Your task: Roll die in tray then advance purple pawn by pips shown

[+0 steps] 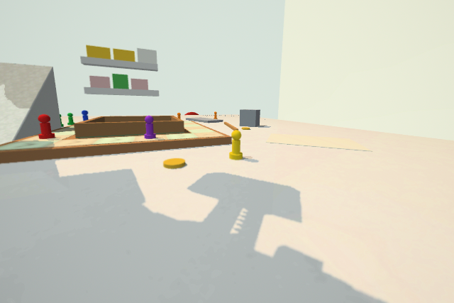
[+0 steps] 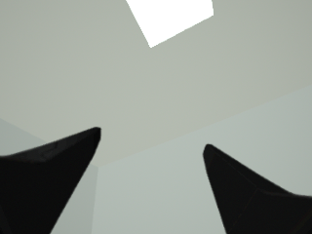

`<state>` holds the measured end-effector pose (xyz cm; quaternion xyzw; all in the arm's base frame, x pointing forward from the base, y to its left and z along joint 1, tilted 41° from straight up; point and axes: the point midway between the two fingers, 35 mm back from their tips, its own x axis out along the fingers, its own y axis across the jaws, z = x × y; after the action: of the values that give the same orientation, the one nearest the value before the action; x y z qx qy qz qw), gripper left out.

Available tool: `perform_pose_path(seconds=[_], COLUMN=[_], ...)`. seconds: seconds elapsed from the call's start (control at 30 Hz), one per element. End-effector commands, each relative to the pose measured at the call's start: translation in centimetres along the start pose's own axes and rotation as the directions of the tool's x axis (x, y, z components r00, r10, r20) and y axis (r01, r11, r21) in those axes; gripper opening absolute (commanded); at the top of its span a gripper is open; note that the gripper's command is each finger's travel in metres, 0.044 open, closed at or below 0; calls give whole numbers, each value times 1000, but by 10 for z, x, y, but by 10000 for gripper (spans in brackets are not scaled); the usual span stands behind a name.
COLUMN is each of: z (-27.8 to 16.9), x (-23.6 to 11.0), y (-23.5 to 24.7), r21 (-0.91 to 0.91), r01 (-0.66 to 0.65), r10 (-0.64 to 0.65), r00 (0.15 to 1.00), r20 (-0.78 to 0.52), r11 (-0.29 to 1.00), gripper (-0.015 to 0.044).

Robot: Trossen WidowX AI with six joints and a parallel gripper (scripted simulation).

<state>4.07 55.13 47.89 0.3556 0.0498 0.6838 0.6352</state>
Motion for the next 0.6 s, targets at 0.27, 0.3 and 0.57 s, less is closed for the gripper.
perform_pose_path(seconds=[0.27,0.3,0.57], z=[47,54,113], x=[-28,-32,-82], y=[104,117,204], r21=[208,231,435], r01=[-205,-237,-490], r10=[182,209,405], r00=[976,968,871], r20=[122,139,277], r11=[956,944,756], gripper=[275,275,275])
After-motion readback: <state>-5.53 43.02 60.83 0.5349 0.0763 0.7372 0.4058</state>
